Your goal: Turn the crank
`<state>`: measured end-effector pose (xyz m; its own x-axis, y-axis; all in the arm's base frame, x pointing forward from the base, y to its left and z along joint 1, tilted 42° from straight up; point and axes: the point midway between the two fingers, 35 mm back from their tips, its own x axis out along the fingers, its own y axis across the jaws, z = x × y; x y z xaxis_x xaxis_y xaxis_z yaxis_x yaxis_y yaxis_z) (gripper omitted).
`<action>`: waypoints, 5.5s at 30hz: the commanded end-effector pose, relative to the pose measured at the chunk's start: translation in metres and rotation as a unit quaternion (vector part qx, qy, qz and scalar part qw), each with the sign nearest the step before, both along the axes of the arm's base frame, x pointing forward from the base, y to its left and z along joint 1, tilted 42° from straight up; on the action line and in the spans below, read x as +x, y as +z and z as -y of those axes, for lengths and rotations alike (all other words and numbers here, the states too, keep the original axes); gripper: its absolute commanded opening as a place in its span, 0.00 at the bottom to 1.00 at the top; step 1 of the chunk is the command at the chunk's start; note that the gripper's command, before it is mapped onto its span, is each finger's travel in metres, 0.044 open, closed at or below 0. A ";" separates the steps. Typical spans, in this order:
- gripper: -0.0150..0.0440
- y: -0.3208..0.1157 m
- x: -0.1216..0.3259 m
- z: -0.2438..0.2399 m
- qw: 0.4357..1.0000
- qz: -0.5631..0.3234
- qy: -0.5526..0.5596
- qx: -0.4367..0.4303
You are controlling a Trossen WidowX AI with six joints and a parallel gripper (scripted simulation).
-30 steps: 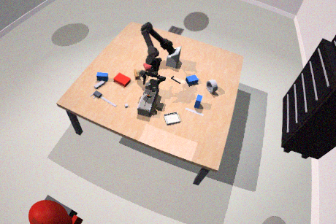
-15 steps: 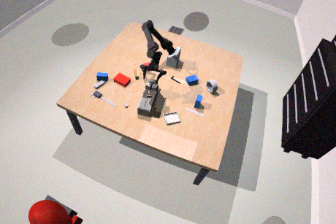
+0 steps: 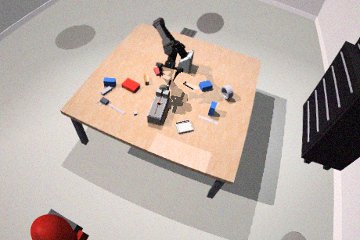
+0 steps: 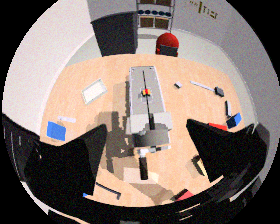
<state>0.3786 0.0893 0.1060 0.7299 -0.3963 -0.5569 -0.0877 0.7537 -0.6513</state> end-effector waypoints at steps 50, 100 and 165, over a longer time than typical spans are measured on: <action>1.00 -0.082 -0.043 0.066 1.000 -0.001 0.019 -0.005; 0.25 -0.092 -0.045 0.079 1.000 0.000 0.019 -0.006; 0.25 -0.059 -0.040 0.103 1.000 0.001 0.019 -0.007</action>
